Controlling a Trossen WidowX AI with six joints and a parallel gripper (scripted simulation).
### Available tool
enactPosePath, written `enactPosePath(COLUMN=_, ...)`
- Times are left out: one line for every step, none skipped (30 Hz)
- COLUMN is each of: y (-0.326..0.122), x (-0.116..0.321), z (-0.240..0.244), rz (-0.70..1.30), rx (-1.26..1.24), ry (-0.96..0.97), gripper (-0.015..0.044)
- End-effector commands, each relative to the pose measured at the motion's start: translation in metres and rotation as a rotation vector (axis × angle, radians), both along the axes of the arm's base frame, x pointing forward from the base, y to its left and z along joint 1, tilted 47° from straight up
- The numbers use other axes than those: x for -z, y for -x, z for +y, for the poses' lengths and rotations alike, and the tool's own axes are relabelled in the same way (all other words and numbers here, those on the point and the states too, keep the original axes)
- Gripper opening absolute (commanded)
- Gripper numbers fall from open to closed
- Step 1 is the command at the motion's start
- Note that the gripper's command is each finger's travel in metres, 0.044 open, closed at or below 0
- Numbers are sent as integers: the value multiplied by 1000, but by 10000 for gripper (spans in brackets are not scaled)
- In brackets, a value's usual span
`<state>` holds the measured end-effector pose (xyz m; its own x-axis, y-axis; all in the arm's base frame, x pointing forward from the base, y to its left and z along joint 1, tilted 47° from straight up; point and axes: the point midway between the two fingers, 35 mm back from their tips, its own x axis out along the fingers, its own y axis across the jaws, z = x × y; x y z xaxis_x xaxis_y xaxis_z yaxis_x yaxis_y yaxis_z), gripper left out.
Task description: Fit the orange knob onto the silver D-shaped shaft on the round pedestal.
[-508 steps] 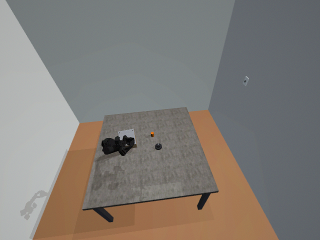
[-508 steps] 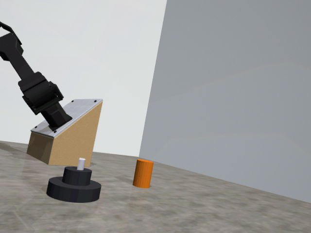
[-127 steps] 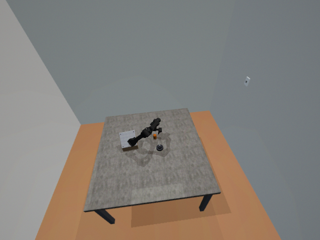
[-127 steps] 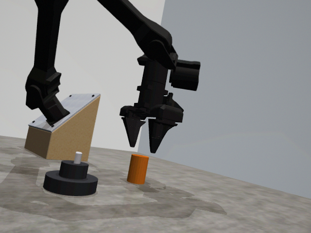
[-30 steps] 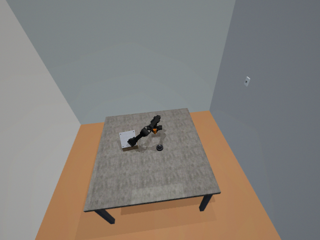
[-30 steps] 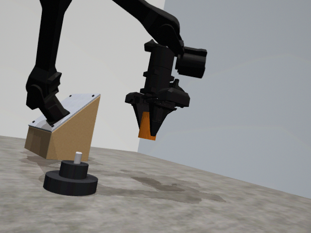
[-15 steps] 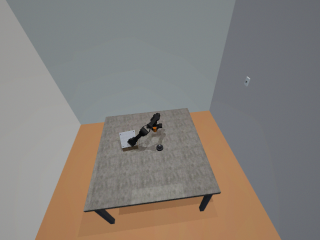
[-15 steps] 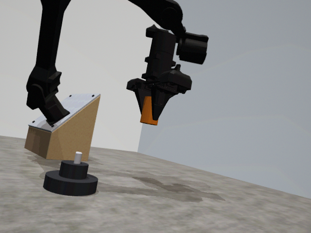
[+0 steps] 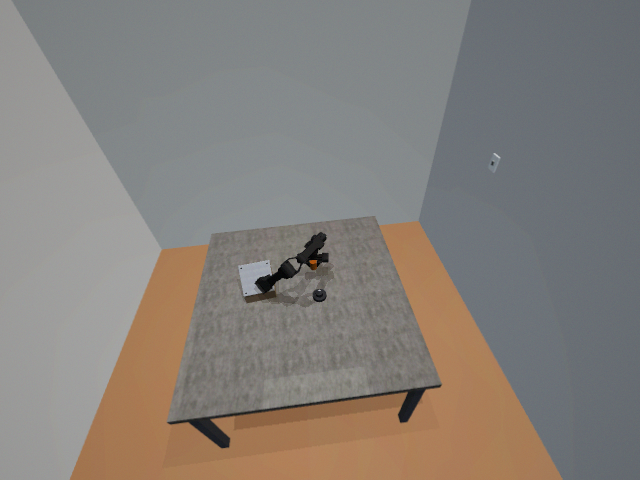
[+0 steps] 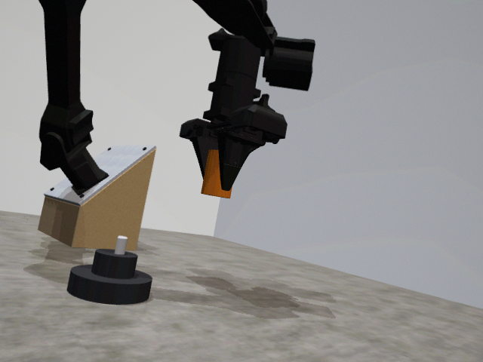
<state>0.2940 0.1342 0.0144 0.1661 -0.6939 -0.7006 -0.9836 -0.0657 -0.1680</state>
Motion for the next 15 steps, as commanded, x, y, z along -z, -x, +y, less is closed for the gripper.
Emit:
enactPosePath(y=-5, x=-7, z=-7, rz=-6, rx=-9, ry=-2, gripper=0)
enactPosePath(y=-6, x=-9, z=-10, rz=-6, rx=-9, ry=-2, gripper=0)
enactPosePath(y=-7, x=-10, z=-12, rz=-6, rx=-9, ry=-2, gripper=0)
enactPosePath(y=-8, x=-12, z=-15, rz=-6, rx=-10, ry=-3, gripper=0)
enactPosePath(y=-9, x=-14, z=-17, rz=-6, rx=-10, ry=-3, gripper=0)
enactPosePath(y=-10, x=-15, z=-20, rz=-6, rx=-10, ry=-3, gripper=0)
enactPosePath(y=-11, x=-17, z=-23, rz=-6, rx=-10, ry=-3, gripper=0)
enactPosePath(y=-12, x=-18, z=-25, rz=-7, rx=-10, ry=-3, gripper=0)
enactPosePath(y=-13, x=-20, z=-28, rz=-7, rx=-10, ry=-3, gripper=0)
enactPosePath(y=-14, x=-22, z=-31, rz=-7, rx=-10, ry=-3, gripper=0)
enactPosePath(y=-15, x=-23, z=-33, rz=-7, rx=-11, ry=-2, gripper=0)
enactPosePath(y=-16, x=-25, z=-36, rz=-7, rx=-11, ry=-2, gripper=0)
enactPosePath(y=-17, x=-26, z=-39, rz=-7, rx=-11, ry=-2, gripper=0)
enactPosePath(y=-18, x=-28, z=-42, rz=-8, rx=-11, ry=-1, gripper=0)
enactPosePath(y=-19, x=-30, z=-44, rz=-8, rx=-11, ry=-1, gripper=0)
